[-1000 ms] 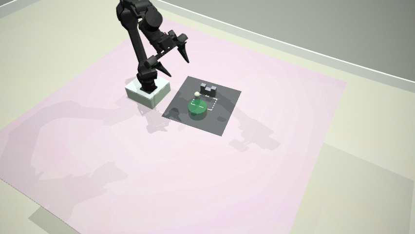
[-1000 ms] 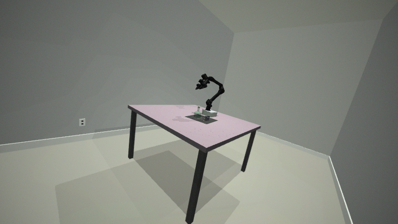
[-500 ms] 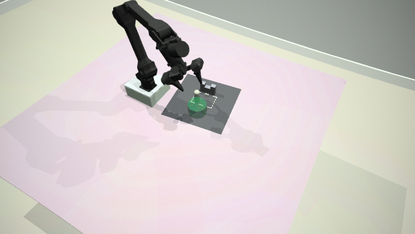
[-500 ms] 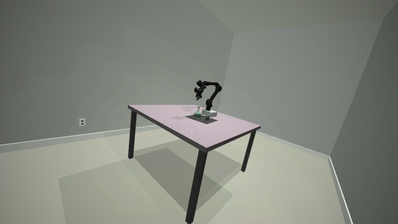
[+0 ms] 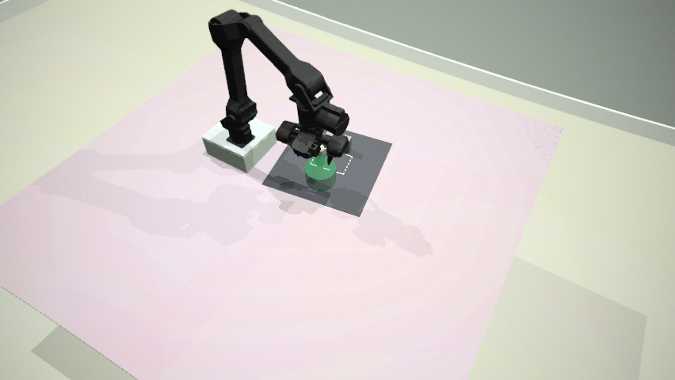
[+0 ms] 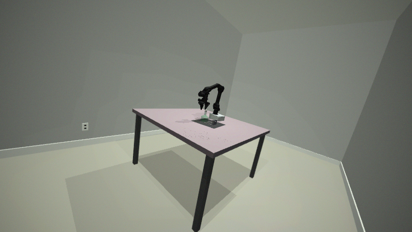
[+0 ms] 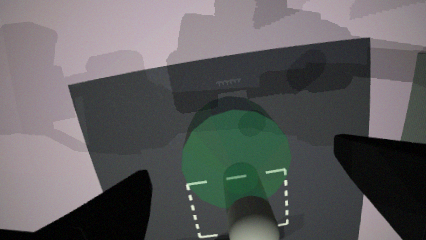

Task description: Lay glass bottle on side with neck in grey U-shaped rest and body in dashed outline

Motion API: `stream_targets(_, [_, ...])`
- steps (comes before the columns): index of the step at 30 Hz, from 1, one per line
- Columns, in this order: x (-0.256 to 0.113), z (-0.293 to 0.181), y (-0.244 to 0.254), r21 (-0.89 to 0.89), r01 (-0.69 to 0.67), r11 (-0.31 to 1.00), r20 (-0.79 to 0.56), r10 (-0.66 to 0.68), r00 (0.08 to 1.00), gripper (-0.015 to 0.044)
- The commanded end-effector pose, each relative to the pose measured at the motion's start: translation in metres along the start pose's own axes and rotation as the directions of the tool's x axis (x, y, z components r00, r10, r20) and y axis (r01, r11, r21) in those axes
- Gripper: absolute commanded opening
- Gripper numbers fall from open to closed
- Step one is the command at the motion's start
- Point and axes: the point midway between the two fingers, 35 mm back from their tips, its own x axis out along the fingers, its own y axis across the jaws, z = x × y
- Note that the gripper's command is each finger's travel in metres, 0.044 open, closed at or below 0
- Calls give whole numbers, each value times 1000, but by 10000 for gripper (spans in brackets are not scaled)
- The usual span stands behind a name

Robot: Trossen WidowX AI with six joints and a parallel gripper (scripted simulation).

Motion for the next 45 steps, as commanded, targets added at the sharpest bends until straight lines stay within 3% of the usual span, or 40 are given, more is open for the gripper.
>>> stream_targets(1, [2, 1, 0, 6, 39, 999, 8, -40, 999, 440])
stream_targets(34, [3, -44, 1, 7, 39, 999, 4, -39, 999, 440])
stream_targets(45, [3, -44, 1, 7, 39, 999, 4, -39, 999, 151])
